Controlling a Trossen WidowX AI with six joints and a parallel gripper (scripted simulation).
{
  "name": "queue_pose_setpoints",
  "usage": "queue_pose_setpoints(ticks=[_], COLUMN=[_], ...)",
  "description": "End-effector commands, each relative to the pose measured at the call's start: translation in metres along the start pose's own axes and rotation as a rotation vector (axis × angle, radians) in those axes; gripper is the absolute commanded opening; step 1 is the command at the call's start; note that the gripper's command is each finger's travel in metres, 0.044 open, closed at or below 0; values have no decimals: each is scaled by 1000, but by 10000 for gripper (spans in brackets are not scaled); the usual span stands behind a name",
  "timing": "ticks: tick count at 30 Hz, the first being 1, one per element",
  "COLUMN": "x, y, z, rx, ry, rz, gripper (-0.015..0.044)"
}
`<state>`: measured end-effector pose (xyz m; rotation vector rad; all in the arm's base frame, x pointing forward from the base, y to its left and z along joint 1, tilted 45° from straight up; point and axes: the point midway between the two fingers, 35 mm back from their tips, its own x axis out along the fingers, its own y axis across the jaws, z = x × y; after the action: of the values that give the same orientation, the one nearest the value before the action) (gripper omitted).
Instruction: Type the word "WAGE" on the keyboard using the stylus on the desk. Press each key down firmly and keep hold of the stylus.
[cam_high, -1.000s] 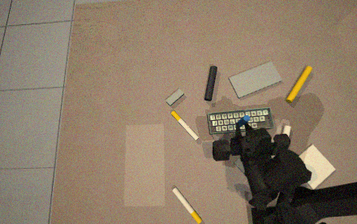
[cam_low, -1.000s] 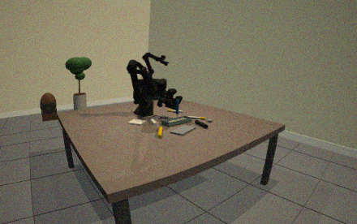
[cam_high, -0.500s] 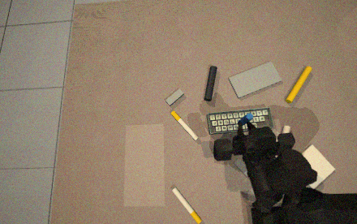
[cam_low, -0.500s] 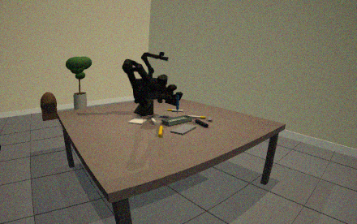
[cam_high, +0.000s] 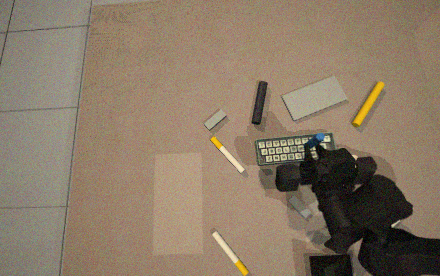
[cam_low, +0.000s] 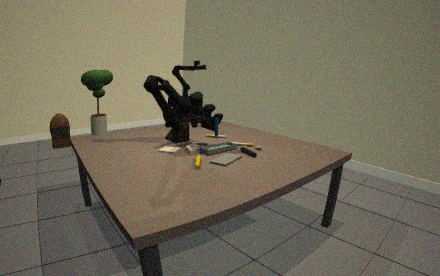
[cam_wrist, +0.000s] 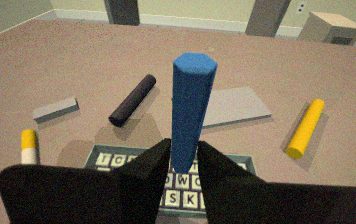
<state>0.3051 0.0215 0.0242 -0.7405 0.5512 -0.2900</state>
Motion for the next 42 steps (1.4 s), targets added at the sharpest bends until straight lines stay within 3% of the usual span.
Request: queue_pose_setpoints(ticks=[1,10,25,28,42], x=[2,6,16,17,18], y=[-12,-41,-41,-41,-41], z=[2,5,-12,-15,-18], rx=[-2,-4,-5,-5,-5], ry=[0,-6,-6,-6,-6], rz=[-1,-9,-9,-9,-10], gripper=[0,0,0,79,81])
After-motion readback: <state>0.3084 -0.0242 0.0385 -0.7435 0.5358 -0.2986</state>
